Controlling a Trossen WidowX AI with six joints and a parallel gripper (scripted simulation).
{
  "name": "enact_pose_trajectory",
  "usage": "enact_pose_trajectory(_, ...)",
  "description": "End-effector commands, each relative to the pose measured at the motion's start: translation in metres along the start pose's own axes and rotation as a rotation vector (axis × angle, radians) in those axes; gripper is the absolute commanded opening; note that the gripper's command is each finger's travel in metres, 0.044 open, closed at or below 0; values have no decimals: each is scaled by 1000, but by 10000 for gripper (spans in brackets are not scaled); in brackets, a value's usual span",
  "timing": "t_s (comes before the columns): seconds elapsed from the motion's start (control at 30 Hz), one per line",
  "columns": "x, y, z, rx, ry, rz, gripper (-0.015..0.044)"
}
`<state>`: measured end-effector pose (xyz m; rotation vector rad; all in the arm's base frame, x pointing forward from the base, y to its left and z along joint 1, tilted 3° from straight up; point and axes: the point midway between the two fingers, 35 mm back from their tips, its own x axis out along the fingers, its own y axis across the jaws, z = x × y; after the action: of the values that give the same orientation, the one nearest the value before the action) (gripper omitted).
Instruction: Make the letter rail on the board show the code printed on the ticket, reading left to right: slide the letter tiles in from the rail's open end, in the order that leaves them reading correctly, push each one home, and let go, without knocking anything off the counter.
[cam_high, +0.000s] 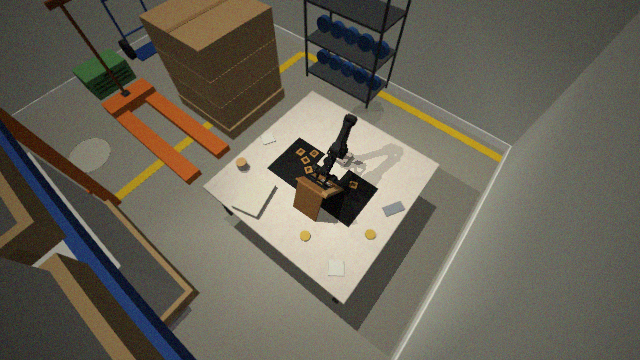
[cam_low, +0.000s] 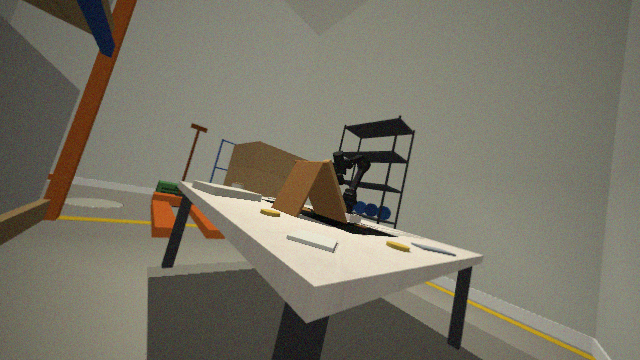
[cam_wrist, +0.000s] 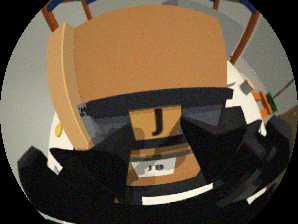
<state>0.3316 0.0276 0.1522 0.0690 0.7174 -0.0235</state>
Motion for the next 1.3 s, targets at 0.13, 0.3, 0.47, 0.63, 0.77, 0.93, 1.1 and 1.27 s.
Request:
enact_pose_trajectory(0.13,0,4,1,4,0,-3,0)
enact_pose_trajectory(0.3,0,7,1,4,0,-3,0)
enact_pose_trajectory(0.47,0,10,1,4,0,-2,0)
enact_pose_trajectory(0.63,0,12,1,4,0,-2,0)
enact_pose_trajectory(0.77,0,15,1,5,0,-2,0)
enact_pose_trajectory(0.93,0,17,1,5,0,-2,0)
enact_pose_trajectory(1.1,0,20,1,5,0,-2,0)
enact_pose_trajectory(1.27,0,23,1,5,0,-2,0)
